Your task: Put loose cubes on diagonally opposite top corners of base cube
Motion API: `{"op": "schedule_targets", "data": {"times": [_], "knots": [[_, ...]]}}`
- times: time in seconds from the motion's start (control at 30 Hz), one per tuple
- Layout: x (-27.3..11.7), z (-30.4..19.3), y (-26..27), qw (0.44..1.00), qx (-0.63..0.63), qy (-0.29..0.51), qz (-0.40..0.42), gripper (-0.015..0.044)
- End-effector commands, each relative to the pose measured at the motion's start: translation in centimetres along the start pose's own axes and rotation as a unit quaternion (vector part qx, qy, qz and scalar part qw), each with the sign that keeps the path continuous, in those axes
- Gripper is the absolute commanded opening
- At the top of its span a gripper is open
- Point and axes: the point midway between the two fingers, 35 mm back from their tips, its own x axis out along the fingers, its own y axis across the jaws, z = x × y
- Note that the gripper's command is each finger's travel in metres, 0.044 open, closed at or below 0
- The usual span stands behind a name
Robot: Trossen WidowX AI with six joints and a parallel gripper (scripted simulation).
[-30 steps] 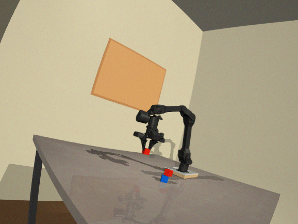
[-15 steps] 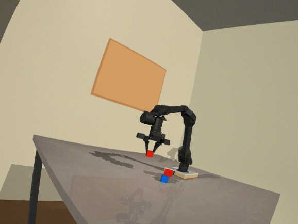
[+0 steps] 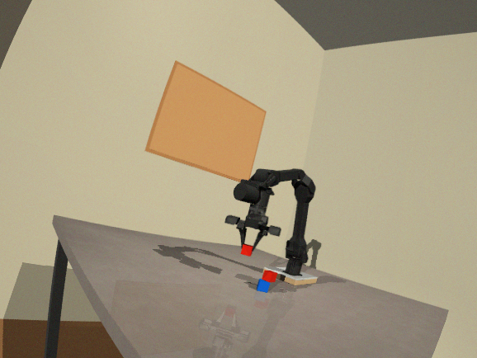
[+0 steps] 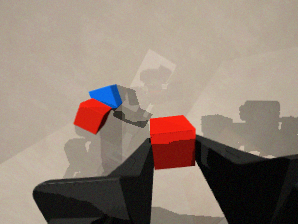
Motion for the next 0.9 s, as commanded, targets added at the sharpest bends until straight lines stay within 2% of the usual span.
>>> {"op": "schedule_targets", "data": {"times": [0.0,0.87], "knots": [[0.0,0.8,0.8,0.999,0.040,-0.002,0.000,0.0105],[0.4,4.8,7.4,0.955,0.298,-0.003,0.003,0.0105]]}}
